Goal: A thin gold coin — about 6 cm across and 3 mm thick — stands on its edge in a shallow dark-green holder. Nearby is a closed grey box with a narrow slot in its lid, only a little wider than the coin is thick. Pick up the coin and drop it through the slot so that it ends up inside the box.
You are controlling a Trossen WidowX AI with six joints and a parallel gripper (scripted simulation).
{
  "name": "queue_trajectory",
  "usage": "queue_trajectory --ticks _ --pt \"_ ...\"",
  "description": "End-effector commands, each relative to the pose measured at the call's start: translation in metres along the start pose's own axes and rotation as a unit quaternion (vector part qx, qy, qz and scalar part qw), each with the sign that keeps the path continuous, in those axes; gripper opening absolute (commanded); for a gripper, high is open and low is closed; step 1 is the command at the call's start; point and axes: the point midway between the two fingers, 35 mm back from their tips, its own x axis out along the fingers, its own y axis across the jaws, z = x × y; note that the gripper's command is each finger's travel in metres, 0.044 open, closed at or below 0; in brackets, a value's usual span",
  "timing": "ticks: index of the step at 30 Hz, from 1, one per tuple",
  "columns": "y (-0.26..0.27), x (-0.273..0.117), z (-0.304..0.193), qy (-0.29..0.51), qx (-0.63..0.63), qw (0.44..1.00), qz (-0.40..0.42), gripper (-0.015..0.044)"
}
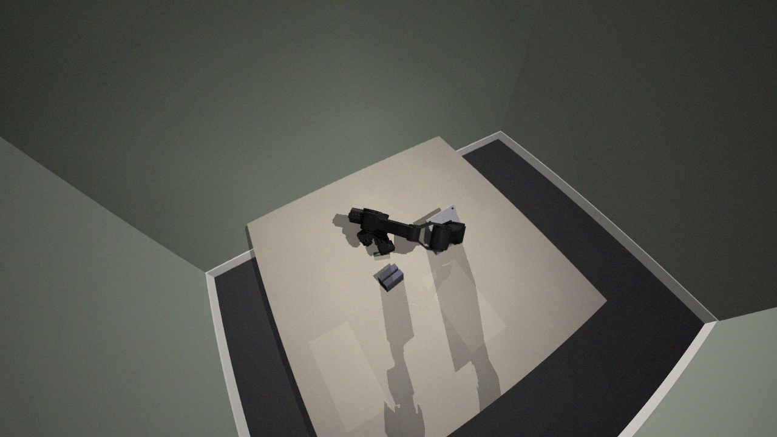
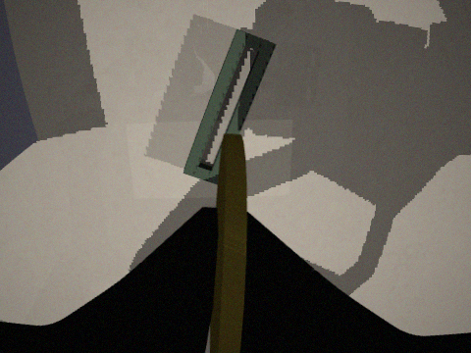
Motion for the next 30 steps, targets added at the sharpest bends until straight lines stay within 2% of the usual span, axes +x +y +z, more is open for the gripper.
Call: queue_trajectory --ticks 1,6,30 --pt "0.002 -0.001 -0.003 0.000 -0.069 0.998 -0.002 0.0000" --pt "0.003 -0.001 -0.005 0.000 -0.126 0.992 -0.002 0.0000" --pt "0.044 -0.004 0.009 0.000 -0.125 0.992 -0.006 0.0000"
